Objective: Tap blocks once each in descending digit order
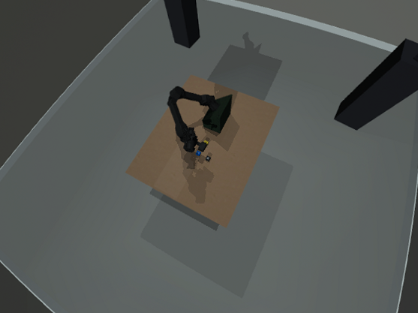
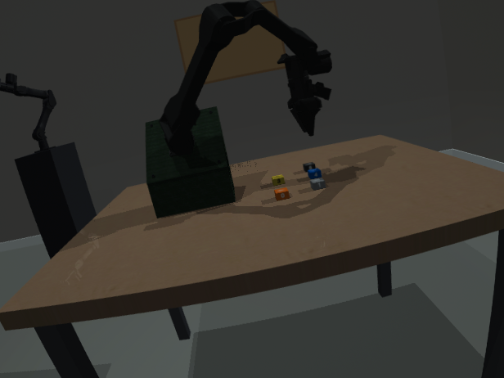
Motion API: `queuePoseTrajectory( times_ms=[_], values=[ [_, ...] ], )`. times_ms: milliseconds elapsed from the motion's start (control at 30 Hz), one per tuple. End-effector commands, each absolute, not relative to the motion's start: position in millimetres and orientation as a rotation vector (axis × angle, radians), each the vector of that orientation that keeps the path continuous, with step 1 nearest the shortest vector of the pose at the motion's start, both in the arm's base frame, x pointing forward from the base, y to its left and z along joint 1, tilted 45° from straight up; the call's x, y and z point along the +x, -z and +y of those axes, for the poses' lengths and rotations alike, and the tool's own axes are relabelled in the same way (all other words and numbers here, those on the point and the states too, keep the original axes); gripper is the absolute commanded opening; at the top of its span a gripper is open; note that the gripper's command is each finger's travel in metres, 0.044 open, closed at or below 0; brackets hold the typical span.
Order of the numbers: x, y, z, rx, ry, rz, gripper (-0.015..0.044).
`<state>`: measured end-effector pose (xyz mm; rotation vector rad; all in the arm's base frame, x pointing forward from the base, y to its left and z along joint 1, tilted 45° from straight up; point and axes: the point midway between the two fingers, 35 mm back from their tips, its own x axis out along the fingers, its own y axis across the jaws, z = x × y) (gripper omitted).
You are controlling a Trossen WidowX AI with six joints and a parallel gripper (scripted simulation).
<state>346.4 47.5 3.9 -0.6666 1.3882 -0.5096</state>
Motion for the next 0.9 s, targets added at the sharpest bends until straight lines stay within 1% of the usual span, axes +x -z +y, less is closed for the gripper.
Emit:
queuePoseTrajectory(
  times_ms=[0,600,800,867],
  values=[
    [341.7,-0.5,48.4,-0.691,0.498,1.400,0.0400],
    [342.1,-2.5,46.4,-0.690,0.498,1.400,0.0400],
    [339.4,-65.4,-19.4,-0.693,0.499,1.400,0.0400],
    [337.3,-72.9,-27.8,-0.695,0.501,1.400,0.0400]
  ],
)
